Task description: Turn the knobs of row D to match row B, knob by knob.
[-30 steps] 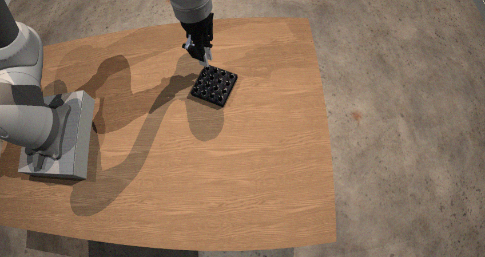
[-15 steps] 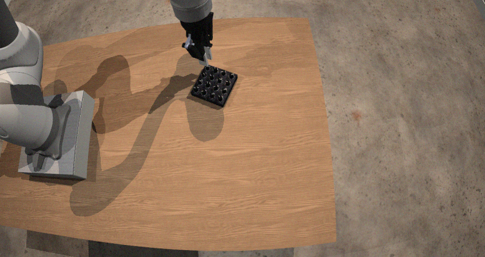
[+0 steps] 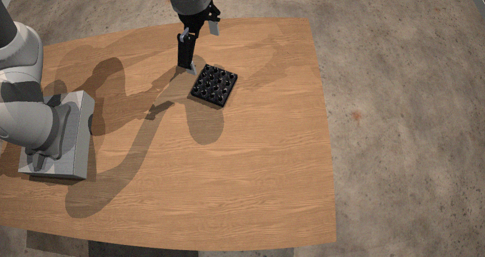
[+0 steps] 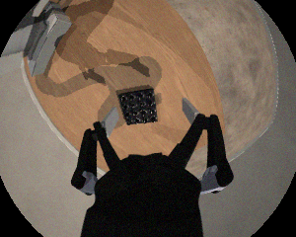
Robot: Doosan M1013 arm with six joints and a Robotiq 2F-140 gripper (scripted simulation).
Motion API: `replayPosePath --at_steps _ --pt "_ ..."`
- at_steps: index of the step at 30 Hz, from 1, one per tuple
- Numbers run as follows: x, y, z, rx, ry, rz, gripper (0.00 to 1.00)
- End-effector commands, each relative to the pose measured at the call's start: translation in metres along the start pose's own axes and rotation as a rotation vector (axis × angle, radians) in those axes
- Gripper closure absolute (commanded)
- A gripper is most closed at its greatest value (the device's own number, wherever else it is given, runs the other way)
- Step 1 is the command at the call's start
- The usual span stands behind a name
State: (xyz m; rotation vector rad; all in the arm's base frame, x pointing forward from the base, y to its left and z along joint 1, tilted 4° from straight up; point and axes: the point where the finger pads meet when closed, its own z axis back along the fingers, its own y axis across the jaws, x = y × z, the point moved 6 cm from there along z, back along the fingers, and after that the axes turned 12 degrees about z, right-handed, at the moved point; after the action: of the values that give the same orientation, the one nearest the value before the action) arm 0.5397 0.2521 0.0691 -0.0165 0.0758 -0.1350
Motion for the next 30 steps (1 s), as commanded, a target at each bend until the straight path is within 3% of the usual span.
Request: replayPosePath --at_steps 1,10,30 --pt "0.0 0.0 0.014 0.0 0.0 0.0 0.0" --pt "0.0 0.0 0.063 0.0 0.0 0.0 0.0" --pt "0.0 0.0 0.073 0.0 0.0 0.0 0.0"
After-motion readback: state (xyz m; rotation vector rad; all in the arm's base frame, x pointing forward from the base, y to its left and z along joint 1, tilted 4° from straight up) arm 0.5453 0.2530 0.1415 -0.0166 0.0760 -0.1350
